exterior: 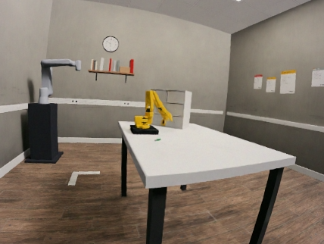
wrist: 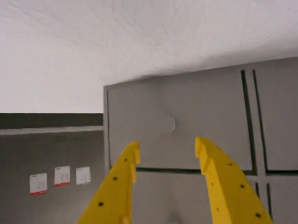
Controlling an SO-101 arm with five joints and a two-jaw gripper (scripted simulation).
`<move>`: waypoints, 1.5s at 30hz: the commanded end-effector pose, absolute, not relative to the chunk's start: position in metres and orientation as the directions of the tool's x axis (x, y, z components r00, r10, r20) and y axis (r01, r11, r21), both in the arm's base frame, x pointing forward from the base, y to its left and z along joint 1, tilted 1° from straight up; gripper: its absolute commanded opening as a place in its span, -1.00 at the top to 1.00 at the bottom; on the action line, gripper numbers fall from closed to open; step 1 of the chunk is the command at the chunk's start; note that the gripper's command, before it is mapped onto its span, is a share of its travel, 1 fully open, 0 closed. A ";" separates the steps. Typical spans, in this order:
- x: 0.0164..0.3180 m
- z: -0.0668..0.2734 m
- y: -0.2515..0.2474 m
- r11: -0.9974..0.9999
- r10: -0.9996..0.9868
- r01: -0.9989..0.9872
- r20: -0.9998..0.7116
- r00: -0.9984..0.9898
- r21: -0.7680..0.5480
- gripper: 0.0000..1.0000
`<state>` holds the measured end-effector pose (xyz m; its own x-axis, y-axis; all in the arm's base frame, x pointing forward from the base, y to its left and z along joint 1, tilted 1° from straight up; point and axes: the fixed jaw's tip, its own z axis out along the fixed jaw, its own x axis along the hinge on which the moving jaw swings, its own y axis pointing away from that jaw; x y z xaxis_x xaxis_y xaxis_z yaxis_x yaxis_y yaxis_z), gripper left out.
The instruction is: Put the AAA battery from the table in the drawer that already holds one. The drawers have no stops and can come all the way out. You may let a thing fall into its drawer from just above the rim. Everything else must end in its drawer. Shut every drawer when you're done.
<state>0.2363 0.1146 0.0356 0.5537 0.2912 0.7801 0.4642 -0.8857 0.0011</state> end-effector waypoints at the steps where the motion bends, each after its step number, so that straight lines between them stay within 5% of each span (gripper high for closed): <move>1: 0.236 0.049 0.113 -0.891 0.279 0.454 0.775 0.567 -0.011 0.57; 45: 0.163 0.116 0.079 -0.890 0.331 0.455 0.655 0.679 -0.022 0.57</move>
